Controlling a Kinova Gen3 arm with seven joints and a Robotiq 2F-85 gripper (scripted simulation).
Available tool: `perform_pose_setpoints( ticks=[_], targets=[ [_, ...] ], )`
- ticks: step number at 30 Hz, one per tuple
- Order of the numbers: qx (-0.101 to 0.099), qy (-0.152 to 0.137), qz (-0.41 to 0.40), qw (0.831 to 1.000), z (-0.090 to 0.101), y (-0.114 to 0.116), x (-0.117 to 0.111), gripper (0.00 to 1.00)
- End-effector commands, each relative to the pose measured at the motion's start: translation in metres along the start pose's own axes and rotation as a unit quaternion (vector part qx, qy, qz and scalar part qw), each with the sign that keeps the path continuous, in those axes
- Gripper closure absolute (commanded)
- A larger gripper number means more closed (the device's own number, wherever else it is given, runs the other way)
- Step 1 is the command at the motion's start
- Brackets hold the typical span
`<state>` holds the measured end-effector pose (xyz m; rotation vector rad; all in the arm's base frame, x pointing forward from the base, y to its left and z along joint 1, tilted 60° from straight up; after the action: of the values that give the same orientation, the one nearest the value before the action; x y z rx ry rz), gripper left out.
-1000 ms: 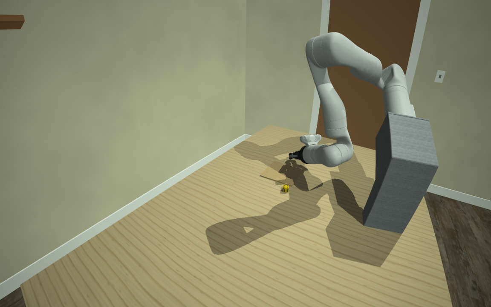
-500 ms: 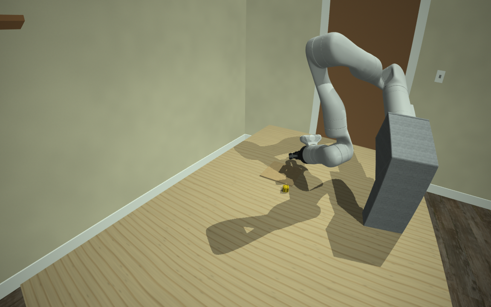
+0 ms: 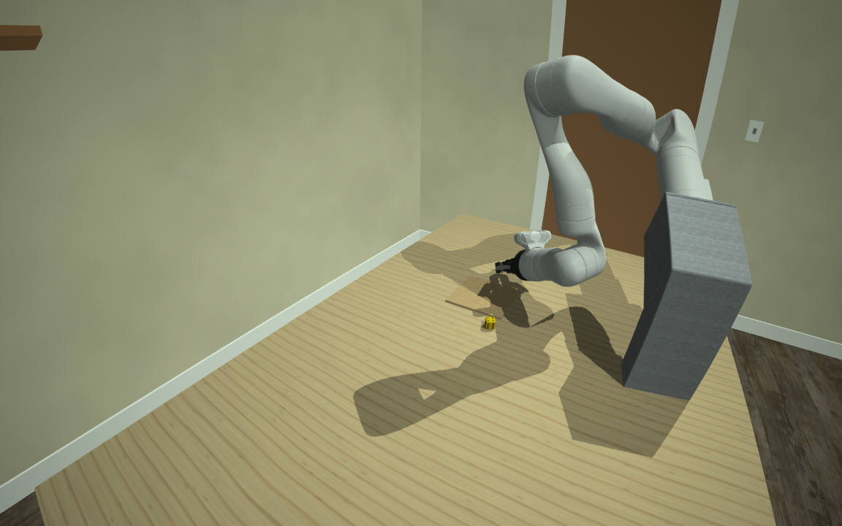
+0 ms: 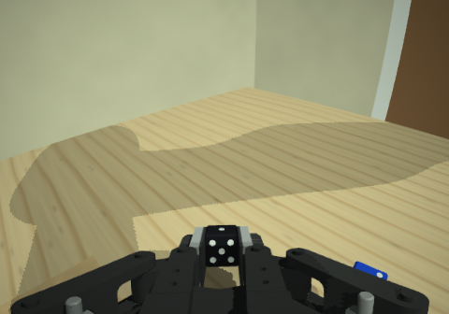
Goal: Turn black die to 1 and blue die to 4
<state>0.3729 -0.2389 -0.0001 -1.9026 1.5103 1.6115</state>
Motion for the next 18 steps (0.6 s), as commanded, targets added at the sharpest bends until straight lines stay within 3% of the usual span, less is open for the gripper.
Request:
perform_pose_setpoints(
  ticks=[1,18],
  targets=[
    [0.0,0.0,-0.001,1.0,0.0001,-0.0005,-0.0006,0.85],
    [0.0,0.0,-0.001,1.0,-0.0036,0.0003,0.0062,0.85]
  ],
)
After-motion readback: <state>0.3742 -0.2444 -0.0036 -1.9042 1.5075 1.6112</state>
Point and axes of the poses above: the point where the finger pads meet when closed, its own z axis back along the fingers, its own y axis across the jaws, x = y × z, the point moved 2 cm from there along z, back along the fingers, and after that the axes turned 7 degrees about -z, right-handed, at the moved point
